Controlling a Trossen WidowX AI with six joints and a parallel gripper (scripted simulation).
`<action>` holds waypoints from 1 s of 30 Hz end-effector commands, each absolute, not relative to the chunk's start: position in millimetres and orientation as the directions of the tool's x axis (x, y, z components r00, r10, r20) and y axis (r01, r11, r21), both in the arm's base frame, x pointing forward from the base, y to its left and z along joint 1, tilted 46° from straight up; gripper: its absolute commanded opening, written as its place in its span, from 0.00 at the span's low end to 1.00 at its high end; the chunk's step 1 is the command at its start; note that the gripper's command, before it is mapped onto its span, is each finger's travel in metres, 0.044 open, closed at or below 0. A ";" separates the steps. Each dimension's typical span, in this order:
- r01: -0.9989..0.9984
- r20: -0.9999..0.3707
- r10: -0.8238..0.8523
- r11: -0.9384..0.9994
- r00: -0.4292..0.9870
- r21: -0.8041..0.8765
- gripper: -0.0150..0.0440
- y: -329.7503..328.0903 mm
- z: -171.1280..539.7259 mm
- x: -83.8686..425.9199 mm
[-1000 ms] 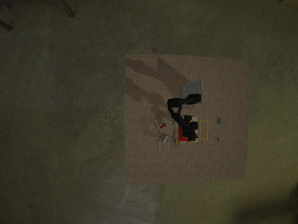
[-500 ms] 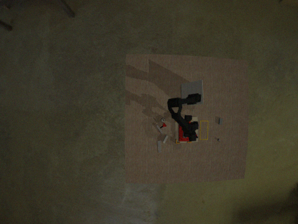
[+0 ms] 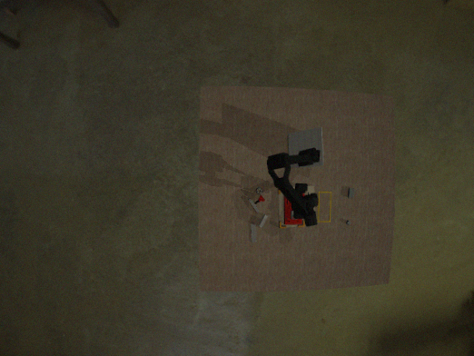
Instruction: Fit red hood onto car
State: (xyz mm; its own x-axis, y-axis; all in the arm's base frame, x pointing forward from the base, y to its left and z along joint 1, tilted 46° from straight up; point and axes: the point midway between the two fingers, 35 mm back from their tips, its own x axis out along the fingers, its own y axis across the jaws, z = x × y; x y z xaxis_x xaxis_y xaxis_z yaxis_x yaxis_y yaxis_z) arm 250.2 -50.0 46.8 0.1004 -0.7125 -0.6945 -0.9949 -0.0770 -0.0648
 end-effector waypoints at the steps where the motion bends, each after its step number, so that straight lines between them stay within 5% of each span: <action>1: -0.994 -0.699 -0.707 -0.074 0.109 -0.080 0.25 -42.2 55.4 250.7; 21: -0.994 -0.696 -0.710 -0.076 0.106 -0.074 0.25 -24.2 72.6 247.6; 30: -0.975 -0.696 -0.710 0.060 0.107 -0.212 0.25 -21.5 74.4 260.1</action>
State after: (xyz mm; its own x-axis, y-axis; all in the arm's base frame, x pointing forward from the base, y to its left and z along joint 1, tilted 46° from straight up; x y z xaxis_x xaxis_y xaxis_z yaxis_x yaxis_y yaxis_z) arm 255.2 -22.6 74.5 0.1099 -0.7085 -0.6971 -0.9858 0.0121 -0.1677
